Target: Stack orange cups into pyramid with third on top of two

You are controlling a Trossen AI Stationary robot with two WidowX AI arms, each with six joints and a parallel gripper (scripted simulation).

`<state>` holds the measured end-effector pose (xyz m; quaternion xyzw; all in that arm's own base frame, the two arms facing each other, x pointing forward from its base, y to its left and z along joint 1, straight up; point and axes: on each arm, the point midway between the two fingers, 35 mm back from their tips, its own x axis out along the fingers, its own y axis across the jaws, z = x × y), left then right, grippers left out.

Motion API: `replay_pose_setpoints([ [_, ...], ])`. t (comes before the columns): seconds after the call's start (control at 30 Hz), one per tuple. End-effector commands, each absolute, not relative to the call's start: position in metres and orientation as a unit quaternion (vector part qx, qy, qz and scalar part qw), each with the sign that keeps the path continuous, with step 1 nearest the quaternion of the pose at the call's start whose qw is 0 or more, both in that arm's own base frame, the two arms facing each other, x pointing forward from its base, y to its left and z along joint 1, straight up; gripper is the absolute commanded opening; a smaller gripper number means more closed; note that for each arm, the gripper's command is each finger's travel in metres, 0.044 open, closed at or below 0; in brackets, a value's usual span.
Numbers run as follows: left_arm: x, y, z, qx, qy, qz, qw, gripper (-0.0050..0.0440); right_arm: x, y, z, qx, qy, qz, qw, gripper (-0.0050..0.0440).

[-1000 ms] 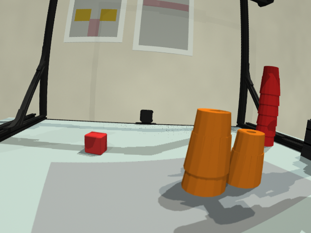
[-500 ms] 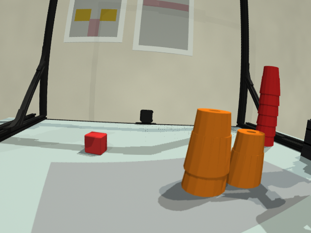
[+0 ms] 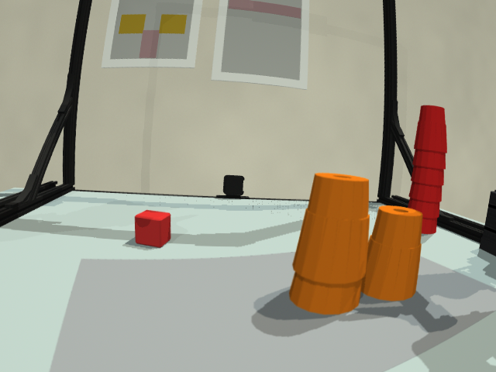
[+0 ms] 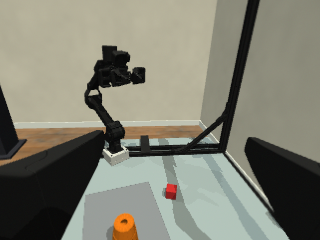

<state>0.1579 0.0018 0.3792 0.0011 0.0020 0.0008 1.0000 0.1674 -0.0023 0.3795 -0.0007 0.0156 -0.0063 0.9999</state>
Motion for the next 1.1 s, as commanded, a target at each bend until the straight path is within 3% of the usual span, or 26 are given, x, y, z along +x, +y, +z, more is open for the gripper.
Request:
replay_pose_setpoints([
  [0.0, 0.157, 0.001, 0.380, 0.000, 0.000, 0.000, 1.000, 0.0440, 0.183, -0.007, 0.378, 0.003, 0.042, -0.019, 0.999, 0.0312],
  [0.2, 0.157, 0.001, 0.380, 0.000, 0.000, 0.000, 1.000, 0.0440, 0.224, -0.021, 0.368, 0.011, 0.107, -0.048, 0.993, 0.0440],
  [0.5, 0.157, 0.001, 0.380, 0.000, 0.000, 0.000, 1.000, 0.0440, 0.290, -0.056, 0.336, 0.032, 0.213, -0.096, 0.972, 0.0440],
  [0.83, 0.157, 0.001, 0.380, 0.000, 0.000, 0.000, 1.000, 0.0440, 0.372, -0.128, 0.247, 0.083, 0.365, -0.164, 0.913, 0.0440],
  [1.07, 0.157, 0.001, 0.380, 0.000, 0.000, 0.000, 1.000, 0.0440, 0.396, -0.159, 0.199, 0.110, 0.418, -0.186, 0.882, 0.0440],
])
